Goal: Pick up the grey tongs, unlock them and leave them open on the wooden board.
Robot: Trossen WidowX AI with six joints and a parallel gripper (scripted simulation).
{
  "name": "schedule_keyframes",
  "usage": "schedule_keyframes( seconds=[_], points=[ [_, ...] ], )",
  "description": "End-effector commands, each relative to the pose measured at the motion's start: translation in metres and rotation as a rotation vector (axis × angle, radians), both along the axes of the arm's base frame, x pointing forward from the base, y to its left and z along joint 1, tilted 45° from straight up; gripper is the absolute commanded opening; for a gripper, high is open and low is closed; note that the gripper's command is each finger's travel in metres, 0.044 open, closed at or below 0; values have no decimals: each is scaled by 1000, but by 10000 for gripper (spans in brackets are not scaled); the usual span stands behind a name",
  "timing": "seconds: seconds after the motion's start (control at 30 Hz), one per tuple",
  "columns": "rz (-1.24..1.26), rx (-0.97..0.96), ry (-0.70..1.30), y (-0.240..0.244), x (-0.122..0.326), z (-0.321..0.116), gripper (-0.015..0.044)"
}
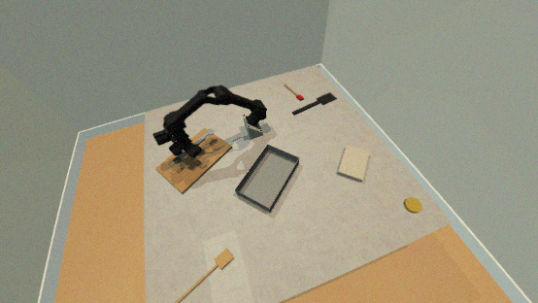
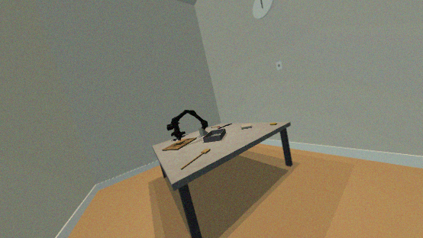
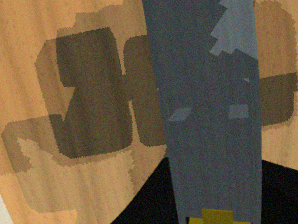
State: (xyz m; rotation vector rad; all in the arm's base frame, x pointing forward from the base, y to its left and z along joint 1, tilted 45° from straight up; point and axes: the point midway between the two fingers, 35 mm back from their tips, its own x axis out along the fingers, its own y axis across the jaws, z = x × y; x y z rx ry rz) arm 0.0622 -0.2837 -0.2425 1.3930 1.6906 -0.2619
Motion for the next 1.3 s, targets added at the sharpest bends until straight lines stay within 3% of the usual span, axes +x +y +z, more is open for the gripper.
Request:
schedule_keyframes(
  seconds=[0.0,0.47,0.63,0.97,1.27],
  points=[
    [0,0,0,0,0,0,86],
    [0,0,0,0,0,0,440],
    [0,-2,-1,-4,13,11,440],
    [-4,10,-7,-4,122,109,440],
    [1,6,-11,-15,126,127,440]
  ],
)
